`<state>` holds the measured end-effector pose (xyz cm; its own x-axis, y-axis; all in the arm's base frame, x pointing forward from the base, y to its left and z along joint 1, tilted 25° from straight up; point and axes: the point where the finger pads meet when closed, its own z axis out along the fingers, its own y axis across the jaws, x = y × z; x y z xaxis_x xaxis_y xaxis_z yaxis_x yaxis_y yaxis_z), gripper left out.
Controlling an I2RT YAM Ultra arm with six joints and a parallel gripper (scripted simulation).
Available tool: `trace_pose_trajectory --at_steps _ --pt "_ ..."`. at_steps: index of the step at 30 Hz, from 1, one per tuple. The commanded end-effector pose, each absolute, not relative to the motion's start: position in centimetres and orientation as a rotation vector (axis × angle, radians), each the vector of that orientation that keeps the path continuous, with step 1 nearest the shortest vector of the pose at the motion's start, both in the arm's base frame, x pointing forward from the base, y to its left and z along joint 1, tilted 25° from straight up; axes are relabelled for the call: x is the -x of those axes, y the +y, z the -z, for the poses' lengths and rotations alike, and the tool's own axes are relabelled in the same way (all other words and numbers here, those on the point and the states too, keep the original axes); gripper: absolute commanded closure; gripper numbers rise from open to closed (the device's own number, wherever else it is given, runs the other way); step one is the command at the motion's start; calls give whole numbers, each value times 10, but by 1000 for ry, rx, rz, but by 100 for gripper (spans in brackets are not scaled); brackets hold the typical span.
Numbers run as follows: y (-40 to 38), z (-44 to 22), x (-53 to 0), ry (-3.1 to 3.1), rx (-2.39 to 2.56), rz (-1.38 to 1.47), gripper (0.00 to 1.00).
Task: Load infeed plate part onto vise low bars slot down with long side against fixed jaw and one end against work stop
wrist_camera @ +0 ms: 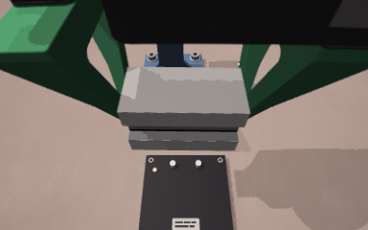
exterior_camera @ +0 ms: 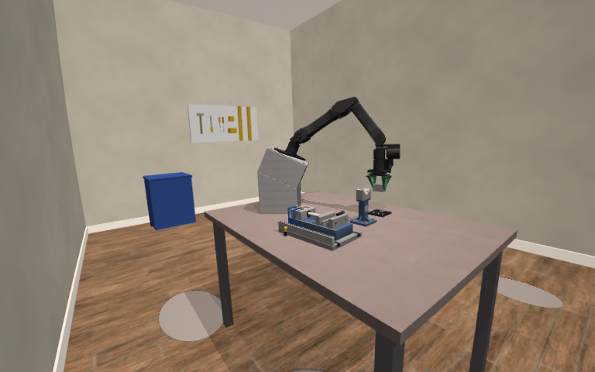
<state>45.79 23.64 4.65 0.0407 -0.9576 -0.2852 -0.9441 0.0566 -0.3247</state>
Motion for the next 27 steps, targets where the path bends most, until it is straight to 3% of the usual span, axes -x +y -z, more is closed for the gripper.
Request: trace_pose_trajectory --at_steps 1,27 --pt "224 -69 -446 1923 1899 26 100" --pt "207 -147 -430 1891 1874 47 100"
